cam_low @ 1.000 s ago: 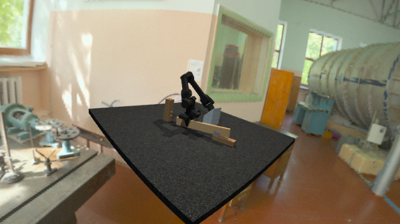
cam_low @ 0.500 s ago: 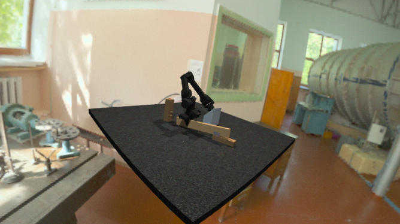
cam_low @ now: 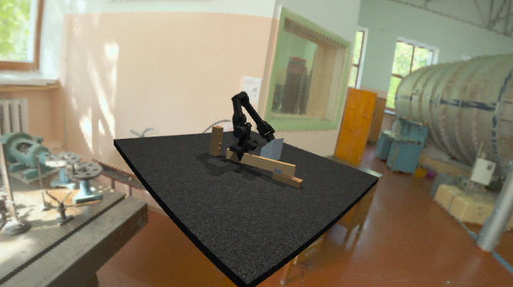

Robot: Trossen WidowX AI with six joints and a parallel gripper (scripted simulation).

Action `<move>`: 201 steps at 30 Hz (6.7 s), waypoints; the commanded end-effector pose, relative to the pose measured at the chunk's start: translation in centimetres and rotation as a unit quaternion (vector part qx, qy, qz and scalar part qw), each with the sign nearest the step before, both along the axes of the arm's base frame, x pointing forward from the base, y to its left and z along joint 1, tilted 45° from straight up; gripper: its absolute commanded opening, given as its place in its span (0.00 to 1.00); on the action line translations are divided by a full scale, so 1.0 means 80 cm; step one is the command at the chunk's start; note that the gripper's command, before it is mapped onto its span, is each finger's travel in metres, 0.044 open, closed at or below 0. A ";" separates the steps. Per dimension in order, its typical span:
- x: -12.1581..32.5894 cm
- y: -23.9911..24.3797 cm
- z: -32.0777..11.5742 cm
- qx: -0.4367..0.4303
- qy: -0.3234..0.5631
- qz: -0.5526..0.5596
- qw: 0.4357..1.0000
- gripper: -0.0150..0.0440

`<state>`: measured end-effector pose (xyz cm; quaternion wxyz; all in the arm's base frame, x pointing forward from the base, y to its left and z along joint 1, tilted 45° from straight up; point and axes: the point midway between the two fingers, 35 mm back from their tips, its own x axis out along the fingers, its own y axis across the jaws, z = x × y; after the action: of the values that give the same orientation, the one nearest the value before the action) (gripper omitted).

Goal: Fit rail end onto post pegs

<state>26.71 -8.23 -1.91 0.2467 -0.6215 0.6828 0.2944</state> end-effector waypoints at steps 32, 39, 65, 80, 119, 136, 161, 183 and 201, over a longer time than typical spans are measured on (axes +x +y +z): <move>0.010 0.020 0.018 0.005 -0.003 0.004 1.000 0.25; 0.010 0.023 0.021 0.005 -0.003 0.004 1.000 0.25; 0.008 0.021 0.019 0.005 -0.003 0.004 1.000 0.25; 0.007 0.022 0.020 0.005 -0.003 0.004 1.000 0.25; 0.006 0.015 0.026 0.005 -0.003 0.004 1.000 0.25; 0.007 0.012 0.032 0.005 -0.003 0.004 1.000 0.25; 0.009 0.004 0.037 0.005 -0.003 0.004 1.000 0.25; 0.009 -0.001 0.045 0.004 -0.003 0.004 1.000 0.25; 0.009 -0.007 0.049 0.004 -0.003 0.004 1.000 0.25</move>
<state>27.22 -8.75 1.53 0.2477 -0.6205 0.6815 0.2985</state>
